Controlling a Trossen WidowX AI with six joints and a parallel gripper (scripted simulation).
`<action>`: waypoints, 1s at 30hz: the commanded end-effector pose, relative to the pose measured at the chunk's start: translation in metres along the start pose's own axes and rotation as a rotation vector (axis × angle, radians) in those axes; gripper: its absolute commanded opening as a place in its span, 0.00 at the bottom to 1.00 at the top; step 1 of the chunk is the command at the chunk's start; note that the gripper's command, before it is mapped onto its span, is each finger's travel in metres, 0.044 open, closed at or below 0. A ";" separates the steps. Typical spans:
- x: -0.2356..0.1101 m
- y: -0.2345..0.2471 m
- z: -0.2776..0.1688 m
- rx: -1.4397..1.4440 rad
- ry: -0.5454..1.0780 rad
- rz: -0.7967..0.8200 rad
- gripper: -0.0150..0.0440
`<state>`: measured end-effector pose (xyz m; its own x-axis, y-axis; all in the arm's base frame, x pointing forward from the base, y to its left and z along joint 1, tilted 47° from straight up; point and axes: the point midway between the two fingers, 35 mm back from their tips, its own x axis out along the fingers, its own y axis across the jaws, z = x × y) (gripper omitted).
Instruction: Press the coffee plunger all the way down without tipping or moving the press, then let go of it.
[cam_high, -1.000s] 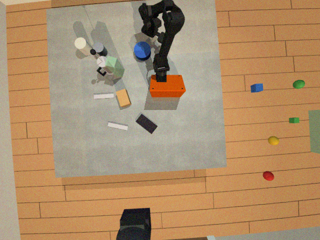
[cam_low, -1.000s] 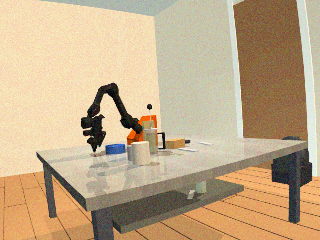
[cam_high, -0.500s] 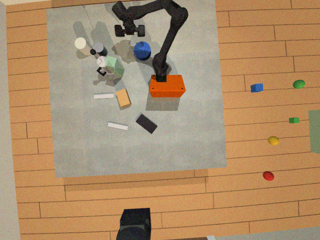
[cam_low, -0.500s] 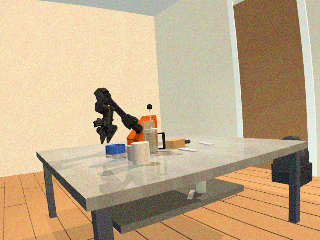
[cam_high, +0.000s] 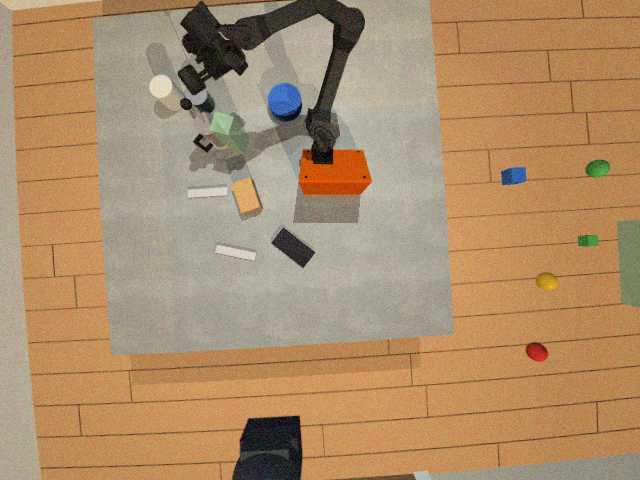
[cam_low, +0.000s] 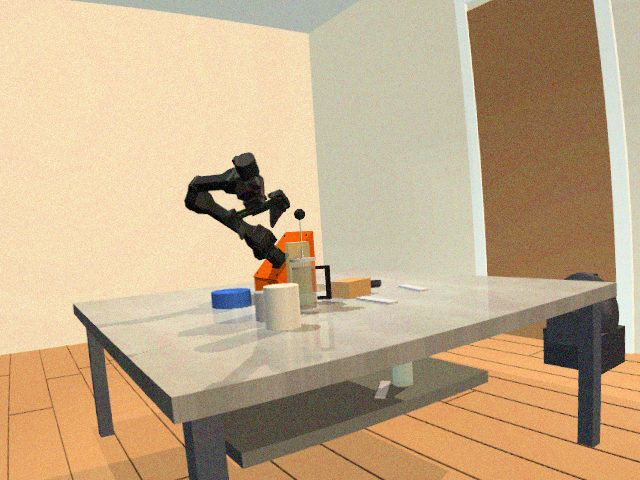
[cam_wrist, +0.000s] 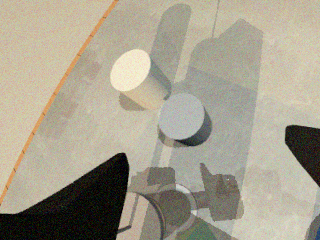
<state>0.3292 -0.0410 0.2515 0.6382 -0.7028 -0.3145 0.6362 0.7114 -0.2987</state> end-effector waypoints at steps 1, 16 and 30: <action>-0.034 0.040 0.006 -0.076 -0.078 0.120 1.00; -0.115 0.117 -0.017 -0.527 -0.287 0.174 1.00; -0.073 0.101 -0.049 -0.526 -0.290 0.173 1.00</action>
<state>0.3247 0.0858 0.2023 0.8489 -0.5026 -0.1638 0.2655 0.6734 -0.6900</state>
